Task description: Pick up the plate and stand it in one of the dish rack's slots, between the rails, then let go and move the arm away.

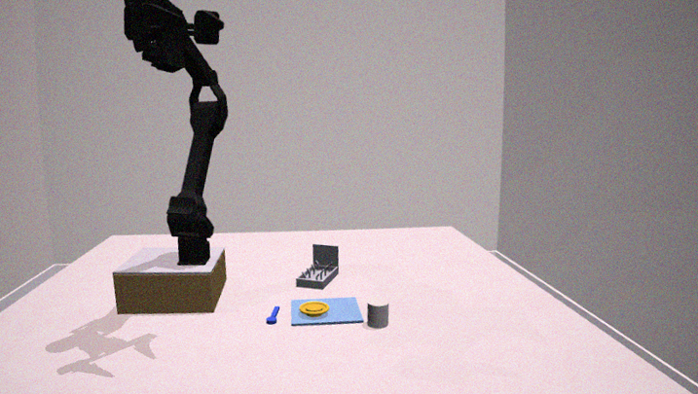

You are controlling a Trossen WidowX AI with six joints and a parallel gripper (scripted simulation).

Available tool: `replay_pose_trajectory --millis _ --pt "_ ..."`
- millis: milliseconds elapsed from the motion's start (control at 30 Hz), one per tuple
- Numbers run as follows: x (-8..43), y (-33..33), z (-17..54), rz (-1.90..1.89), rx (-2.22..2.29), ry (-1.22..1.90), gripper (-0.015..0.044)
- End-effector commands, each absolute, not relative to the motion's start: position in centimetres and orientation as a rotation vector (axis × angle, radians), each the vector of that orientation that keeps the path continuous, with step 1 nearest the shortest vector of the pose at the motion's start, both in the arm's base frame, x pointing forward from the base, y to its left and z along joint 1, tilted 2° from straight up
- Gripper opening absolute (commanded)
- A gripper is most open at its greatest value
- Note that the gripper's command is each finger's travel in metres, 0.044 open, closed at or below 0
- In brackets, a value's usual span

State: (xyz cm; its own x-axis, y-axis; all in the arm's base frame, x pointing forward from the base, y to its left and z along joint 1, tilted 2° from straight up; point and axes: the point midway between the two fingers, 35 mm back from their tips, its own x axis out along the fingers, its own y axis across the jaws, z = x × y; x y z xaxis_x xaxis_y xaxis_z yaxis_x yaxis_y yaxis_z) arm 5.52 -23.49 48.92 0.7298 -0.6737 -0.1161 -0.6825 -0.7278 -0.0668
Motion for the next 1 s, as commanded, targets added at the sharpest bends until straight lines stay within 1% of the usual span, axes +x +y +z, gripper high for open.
replay_pose_trajectory --millis 0,300,467,967 --pt "5.5 -23.5 48.9 0.129 -2.825 1.112 0.04" --pt "5.9 -25.1 47.2 0.242 -2.926 1.136 0.04" --pt "5.8 -26.0 46.8 0.351 -3.0 1.21 0.04" --pt "8.5 -28.6 42.9 0.611 -3.142 1.096 0.04"
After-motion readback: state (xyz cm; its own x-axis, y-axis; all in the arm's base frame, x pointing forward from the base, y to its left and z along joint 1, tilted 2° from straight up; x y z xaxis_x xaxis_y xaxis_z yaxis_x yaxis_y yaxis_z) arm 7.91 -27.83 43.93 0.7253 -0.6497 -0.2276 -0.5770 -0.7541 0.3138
